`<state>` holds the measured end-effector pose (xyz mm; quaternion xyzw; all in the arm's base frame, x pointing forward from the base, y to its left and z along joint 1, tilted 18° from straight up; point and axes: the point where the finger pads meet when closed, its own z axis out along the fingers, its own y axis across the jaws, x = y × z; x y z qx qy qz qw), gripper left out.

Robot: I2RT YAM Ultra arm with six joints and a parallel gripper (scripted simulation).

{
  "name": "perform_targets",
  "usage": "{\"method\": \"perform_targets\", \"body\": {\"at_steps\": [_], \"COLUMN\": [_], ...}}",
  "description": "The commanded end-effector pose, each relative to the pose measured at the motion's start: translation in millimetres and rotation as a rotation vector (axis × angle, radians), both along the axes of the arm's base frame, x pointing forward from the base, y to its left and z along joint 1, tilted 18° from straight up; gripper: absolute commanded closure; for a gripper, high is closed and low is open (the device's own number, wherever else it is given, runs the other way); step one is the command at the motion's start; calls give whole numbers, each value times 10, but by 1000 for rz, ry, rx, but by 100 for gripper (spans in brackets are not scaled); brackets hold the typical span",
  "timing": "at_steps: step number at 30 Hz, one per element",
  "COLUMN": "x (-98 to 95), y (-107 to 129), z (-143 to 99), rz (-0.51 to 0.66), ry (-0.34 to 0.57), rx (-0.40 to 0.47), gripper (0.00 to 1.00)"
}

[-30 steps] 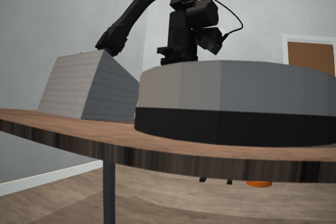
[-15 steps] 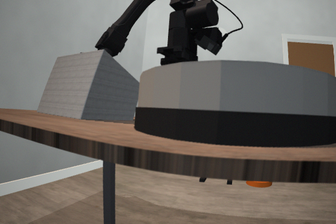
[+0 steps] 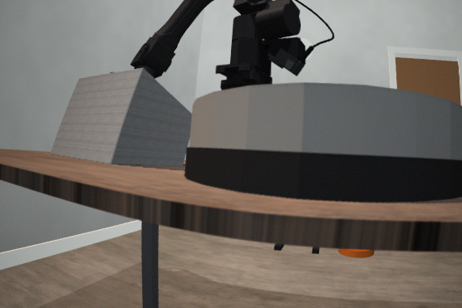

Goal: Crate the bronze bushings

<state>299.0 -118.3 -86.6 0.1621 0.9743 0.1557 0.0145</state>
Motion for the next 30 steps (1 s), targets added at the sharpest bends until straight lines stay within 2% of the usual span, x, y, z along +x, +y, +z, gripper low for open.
{"method": "perform_targets", "body": {"at_steps": [1, 30], "x": [52, 37], "y": [-72, -86], "z": [-14, 1], "rz": [-21, -13], "ry": [-10, -4], "rx": [0, 4], "gripper": [87, 87]}}
